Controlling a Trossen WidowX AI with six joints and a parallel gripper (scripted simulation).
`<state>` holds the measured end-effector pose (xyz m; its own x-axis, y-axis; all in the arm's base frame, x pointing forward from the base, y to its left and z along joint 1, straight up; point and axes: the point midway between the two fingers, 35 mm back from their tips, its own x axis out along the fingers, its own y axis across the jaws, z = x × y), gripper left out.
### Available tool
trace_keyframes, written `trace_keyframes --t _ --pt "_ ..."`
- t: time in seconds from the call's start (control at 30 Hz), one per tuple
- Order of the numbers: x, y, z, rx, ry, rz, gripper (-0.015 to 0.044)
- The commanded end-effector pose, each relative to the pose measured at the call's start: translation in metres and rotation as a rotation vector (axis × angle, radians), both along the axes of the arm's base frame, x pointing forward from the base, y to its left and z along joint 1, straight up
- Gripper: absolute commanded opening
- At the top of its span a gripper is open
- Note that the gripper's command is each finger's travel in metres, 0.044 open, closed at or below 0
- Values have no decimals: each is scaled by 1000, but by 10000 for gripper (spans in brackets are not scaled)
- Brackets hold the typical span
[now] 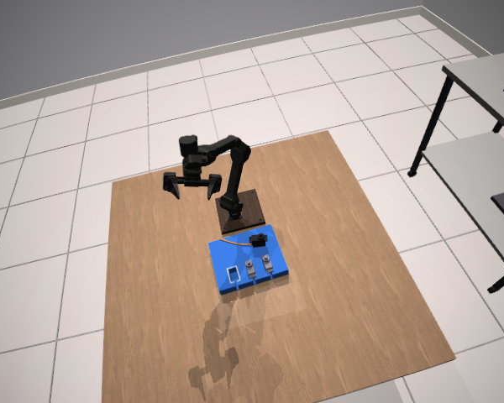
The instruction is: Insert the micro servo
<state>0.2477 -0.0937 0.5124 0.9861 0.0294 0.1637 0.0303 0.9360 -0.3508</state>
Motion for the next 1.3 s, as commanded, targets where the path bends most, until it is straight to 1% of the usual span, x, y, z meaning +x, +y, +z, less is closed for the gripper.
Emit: trace_keyframes --t 0.0,0.7,1.27 --pt "12 -1 -17 149 56 22 440" --pt "56 21 -97 792 362 64 440" --pt "71 59 -175 1275 678 -66 440"
